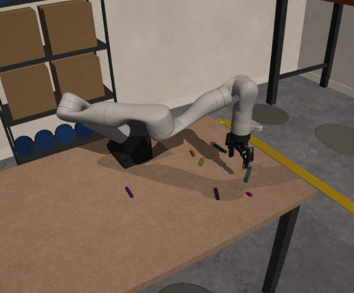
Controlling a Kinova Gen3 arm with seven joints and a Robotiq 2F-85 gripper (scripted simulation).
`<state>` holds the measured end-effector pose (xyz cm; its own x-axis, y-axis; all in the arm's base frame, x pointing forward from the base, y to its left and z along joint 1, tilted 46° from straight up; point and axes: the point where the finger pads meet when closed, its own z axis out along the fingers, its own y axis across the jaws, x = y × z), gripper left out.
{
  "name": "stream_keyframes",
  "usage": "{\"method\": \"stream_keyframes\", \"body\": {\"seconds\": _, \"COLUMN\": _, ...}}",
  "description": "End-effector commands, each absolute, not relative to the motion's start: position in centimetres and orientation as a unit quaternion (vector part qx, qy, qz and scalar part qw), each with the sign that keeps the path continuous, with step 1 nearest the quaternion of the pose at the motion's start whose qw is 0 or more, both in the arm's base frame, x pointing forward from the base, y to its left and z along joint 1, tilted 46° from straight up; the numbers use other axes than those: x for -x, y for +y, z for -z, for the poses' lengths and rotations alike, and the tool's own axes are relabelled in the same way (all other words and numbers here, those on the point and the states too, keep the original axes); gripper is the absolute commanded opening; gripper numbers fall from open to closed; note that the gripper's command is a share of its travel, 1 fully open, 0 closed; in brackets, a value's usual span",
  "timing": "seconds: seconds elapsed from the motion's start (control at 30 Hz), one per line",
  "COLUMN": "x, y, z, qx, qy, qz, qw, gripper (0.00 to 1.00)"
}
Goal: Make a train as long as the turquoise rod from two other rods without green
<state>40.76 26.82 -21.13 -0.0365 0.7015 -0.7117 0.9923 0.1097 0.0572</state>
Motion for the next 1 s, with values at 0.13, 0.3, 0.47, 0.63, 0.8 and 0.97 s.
{"method": "stream_keyframes", "body": {"seconds": 0.13, "x": -40.7, "y": 26.8, "z": 20.9, "qx": -0.634, "qy": 0.67, "qz": 0.233, "qw": 0.307, "gripper": 1.0}}
{"method": "stream_keyframes", "body": {"seconds": 0.3, "x": -40.6, "y": 26.7, "z": 20.6, "qx": -0.649, "qy": 0.657, "qz": 0.227, "qw": 0.31, "gripper": 1.0}}
{"method": "stream_keyframes", "body": {"seconds": 0.47, "x": -40.4, "y": 26.5, "z": 20.3, "qx": -0.667, "qy": 0.64, "qz": 0.22, "qw": 0.313, "gripper": 1.0}}
{"method": "stream_keyframes", "body": {"seconds": 0.63, "x": -40.2, "y": 26.4, "z": 20.1, "qx": -0.679, "qy": 0.627, "qz": 0.215, "qw": 0.315, "gripper": 1.0}}
{"method": "stream_keyframes", "body": {"seconds": 0.8, "x": -40.0, "y": 26.2, "z": 19.7, "qx": -0.703, "qy": 0.602, "qz": 0.204, "qw": 0.319, "gripper": 1.0}}
{"method": "stream_keyframes", "body": {"seconds": 0.97, "x": -39.7, "y": 25.9, "z": 19.2, "qx": -0.728, "qy": 0.572, "qz": 0.193, "qw": 0.324, "gripper": 1.0}}
